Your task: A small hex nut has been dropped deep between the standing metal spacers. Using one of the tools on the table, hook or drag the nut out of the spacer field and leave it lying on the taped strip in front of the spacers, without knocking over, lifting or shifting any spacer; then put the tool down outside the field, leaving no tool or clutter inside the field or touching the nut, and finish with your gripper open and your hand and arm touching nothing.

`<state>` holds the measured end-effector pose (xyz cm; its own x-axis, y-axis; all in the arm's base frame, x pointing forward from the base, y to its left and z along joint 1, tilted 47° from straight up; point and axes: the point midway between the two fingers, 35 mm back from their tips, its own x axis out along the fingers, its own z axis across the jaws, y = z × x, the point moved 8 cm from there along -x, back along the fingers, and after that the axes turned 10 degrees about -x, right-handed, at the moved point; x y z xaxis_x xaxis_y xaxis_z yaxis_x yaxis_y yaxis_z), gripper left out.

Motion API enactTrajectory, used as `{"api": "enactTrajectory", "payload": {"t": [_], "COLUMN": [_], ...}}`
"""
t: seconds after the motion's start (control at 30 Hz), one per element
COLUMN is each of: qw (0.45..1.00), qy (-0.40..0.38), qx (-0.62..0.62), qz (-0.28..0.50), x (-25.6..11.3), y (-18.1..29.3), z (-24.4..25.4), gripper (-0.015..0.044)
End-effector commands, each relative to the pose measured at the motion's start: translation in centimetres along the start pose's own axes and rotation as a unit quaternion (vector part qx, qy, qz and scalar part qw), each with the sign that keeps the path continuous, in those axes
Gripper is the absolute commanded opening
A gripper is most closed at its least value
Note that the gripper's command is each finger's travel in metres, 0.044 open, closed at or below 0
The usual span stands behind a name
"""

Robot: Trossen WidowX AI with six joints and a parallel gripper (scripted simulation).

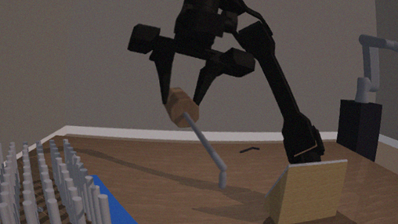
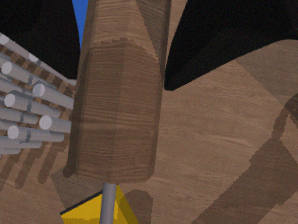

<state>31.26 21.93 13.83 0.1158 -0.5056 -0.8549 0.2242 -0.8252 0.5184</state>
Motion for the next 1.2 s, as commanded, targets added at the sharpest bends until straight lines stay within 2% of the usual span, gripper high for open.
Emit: {"api": "enactTrajectory", "payload": {"t": [0.0, 0.57, 1.17], "qw": [0.998, 0.947, 0.828], "qy": [0.022, 0.089, 0.167], "qx": [0.062, 0.299, 0.518], "qz": [0.014, 0.077, 0.134], "x": [-0.7, -1.6, -1.5], "y": [2.5, 11.3, 18.2], "z": [0.6, 4.3, 10.1], "gripper": [0.0000, 0.0000, 0.0000]}}
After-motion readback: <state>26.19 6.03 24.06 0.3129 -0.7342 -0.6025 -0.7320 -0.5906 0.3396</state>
